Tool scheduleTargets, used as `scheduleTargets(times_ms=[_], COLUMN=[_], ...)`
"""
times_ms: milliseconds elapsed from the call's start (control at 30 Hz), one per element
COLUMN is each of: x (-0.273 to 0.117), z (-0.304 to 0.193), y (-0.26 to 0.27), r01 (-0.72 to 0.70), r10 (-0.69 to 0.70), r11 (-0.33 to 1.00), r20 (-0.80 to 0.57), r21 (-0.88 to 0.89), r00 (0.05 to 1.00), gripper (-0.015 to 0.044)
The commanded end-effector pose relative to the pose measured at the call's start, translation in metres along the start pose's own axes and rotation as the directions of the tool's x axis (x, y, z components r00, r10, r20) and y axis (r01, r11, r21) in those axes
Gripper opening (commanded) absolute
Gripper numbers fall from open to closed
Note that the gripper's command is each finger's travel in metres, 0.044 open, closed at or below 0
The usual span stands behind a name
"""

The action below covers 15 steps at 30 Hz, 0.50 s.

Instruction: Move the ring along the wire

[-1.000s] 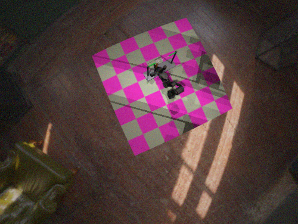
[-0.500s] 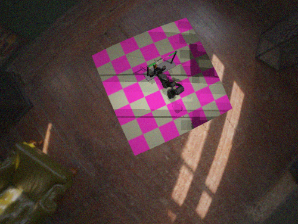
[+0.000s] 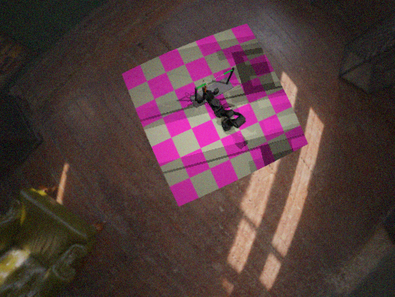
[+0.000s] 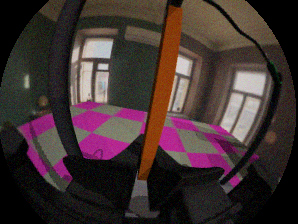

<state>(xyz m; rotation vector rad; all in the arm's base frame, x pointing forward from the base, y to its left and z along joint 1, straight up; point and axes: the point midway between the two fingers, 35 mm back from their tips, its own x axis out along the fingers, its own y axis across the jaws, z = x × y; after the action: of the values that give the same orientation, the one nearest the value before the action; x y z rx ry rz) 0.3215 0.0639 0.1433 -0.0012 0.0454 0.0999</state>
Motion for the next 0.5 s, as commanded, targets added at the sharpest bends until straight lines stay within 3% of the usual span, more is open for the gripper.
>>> scheduleTargets(times_ms=[0, 467], x=[-0.004, -0.02], z=[0.004, 0.004], y=[0.003, 0.011], r01=[0.004, 0.004], r10=[-0.004, -0.003], r11=[1.0, 1.0], r20=[-0.024, -0.155], r21=[0.003, 0.005], r00=[1.0, 0.988], gripper=[-0.015, -0.015])
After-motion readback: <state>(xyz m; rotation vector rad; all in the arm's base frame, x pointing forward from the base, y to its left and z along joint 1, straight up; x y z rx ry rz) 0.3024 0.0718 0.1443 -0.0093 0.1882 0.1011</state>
